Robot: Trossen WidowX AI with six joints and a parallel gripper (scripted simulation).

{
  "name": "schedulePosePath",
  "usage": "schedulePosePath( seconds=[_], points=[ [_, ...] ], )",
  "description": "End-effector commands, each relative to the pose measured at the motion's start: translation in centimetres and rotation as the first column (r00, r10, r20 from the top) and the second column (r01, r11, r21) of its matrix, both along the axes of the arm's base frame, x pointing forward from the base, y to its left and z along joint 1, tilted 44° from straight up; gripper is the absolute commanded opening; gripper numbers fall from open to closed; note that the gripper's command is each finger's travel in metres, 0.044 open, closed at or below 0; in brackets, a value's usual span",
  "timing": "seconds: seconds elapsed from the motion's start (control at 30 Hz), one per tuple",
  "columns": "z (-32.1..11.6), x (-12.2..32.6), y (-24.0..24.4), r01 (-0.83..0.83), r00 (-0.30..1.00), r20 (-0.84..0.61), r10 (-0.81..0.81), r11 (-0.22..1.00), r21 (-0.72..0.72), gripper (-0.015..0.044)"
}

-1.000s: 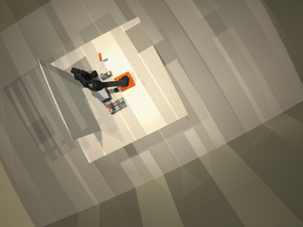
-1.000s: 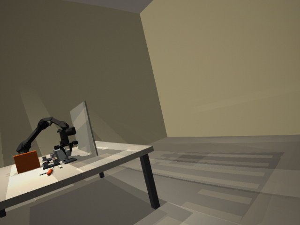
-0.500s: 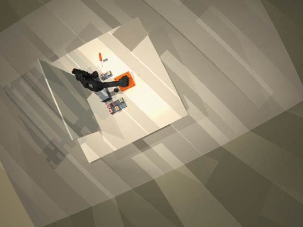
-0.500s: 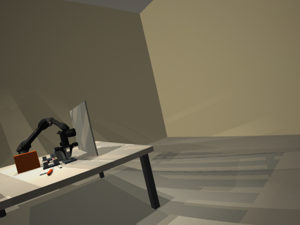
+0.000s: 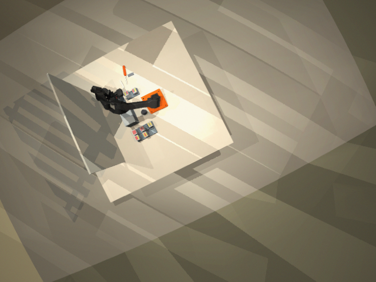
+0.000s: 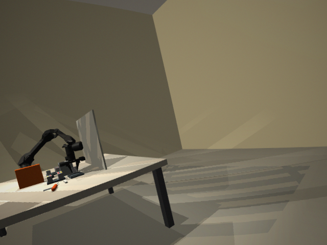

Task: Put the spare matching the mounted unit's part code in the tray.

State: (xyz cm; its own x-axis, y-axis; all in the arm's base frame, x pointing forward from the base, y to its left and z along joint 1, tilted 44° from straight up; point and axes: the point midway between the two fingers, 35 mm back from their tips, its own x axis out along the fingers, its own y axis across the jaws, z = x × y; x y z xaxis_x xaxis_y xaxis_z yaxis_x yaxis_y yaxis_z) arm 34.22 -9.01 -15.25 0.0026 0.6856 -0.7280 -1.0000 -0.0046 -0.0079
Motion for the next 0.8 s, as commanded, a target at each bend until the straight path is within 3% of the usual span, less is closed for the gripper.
schedulePosePath(
  seconds=[0.0, 0.5, 0.77],
  points=[
    [0.0, 0.0, -0.1, 0.000, 1.000, 0.001, 0.000, 1.000, 0.000, 0.0053],
    [0.2, 0.1, -0.3, 0.001, 1.000, 0.001, -0.001, 1.000, -0.001, 0.0440],
    [7.8, -0.1, -7.5, 0.005, 1.000, -0.002, -0.005, 1.000, 0.001, 0.0440]
  ],
)
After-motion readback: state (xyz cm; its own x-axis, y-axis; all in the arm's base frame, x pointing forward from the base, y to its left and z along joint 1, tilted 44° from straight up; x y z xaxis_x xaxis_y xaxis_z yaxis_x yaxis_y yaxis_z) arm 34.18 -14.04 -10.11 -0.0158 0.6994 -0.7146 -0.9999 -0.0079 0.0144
